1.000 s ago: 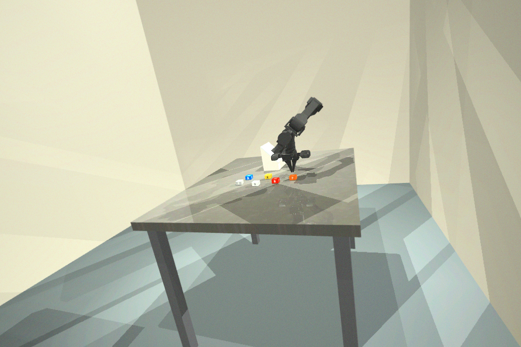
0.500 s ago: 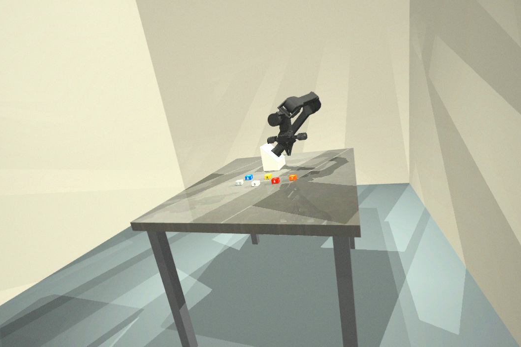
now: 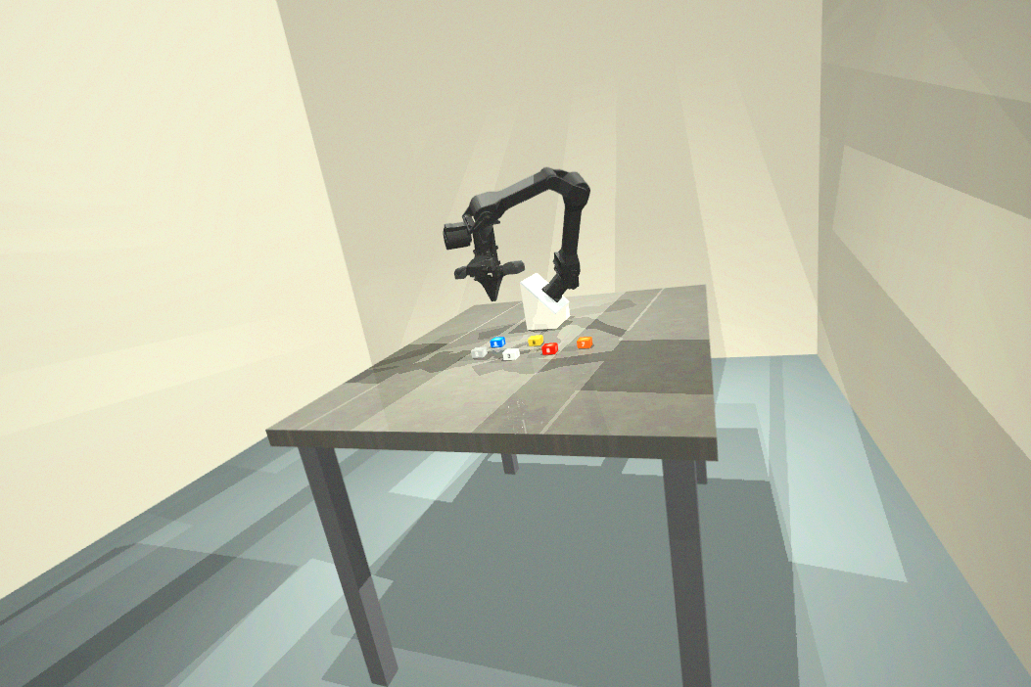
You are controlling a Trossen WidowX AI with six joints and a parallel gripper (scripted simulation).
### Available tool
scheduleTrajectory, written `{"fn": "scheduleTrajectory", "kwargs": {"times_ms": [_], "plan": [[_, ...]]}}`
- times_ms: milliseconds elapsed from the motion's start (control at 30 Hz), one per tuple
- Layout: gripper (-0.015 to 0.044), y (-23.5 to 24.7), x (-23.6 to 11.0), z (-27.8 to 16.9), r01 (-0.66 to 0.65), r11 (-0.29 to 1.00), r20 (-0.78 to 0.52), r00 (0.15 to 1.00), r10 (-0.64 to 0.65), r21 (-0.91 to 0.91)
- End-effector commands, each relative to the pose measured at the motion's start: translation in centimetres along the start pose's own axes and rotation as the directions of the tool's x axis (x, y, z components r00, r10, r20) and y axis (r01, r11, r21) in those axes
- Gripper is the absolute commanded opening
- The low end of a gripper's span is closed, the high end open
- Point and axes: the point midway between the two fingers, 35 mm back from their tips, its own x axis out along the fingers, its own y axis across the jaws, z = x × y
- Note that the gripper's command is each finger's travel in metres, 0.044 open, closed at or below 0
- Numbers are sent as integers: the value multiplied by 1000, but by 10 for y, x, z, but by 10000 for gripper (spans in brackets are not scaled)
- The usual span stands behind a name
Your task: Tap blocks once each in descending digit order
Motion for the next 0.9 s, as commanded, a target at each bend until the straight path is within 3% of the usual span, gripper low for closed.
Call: {"fn": "scheduleTrajectory", "kwargs": {"times_ms": [0, 133, 333, 867], "plan": [[20, -20, 6, -16, -19, 1000, -8, 1000, 19, -17], [20, -20, 9, -16, -19, 1000, -8, 1000, 18, -17], [20, -18, 85, -17, -21, 1000, -7, 1000, 21, -18], [20, -17, 104, -17, -21, 1000, -7, 1000, 21, -18]]}}
